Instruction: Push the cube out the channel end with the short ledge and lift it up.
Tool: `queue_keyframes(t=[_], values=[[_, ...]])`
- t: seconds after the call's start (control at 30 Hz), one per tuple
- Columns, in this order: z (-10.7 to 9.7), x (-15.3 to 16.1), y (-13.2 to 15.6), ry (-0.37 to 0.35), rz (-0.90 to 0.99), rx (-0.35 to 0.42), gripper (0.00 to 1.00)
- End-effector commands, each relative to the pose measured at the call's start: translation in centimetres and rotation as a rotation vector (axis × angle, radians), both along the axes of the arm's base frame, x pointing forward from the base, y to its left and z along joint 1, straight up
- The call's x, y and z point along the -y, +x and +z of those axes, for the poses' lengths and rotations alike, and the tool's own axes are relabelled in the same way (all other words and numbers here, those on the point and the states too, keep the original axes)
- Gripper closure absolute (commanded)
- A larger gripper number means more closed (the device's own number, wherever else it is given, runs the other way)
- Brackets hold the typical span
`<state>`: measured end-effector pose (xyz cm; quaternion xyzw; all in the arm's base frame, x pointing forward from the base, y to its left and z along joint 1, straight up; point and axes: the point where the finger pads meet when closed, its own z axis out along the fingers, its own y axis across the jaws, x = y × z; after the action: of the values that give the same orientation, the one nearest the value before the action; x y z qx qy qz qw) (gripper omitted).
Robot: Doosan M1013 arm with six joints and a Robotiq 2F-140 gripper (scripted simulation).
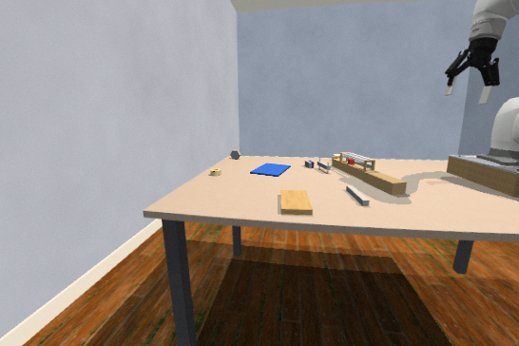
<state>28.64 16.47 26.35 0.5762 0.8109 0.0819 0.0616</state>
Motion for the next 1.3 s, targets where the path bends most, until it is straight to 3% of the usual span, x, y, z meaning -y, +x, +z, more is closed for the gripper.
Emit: queue_keyframes(t=[0.0, 0.53, 0.57, 0.7, 0.83, 0.87, 1.0, 1.1, 1.17, 1.23, 1.27], values=[[0.0, 0.0, 0.0, 0.0, 0.0, 0.0, 0.0], [0.0, 0.0, 0.0, 0.0, 0.0, 0.0, 0.0], [0.0, 0.0, 0.0, 0.0, 0.0, 0.0, 1.0], [-0.3, 0.4, 2.0, -0.015, 0.027, -0.007, 1.0], [-2.0, 2.8, 8.8, -0.061, 0.121, -0.033, 1.0], [-2.0, 2.8, 8.8, -0.061, 0.121, -0.033, 1.0], [-4.7, 6.7, 15.3, -0.098, 0.227, -0.069, 1.0], [-5.0, 7.2, 16.2, -0.098, 0.227, -0.069, 1.0], [-7.5, 10.9, 20.2, -0.115, 0.304, -0.097, 1.0], [-7.9, 11.5, 21.0, -0.115, 0.304, -0.097, 1.0], [-9.4, 13.7, 22.9, -0.121, 0.342, -0.111, 1.0]])
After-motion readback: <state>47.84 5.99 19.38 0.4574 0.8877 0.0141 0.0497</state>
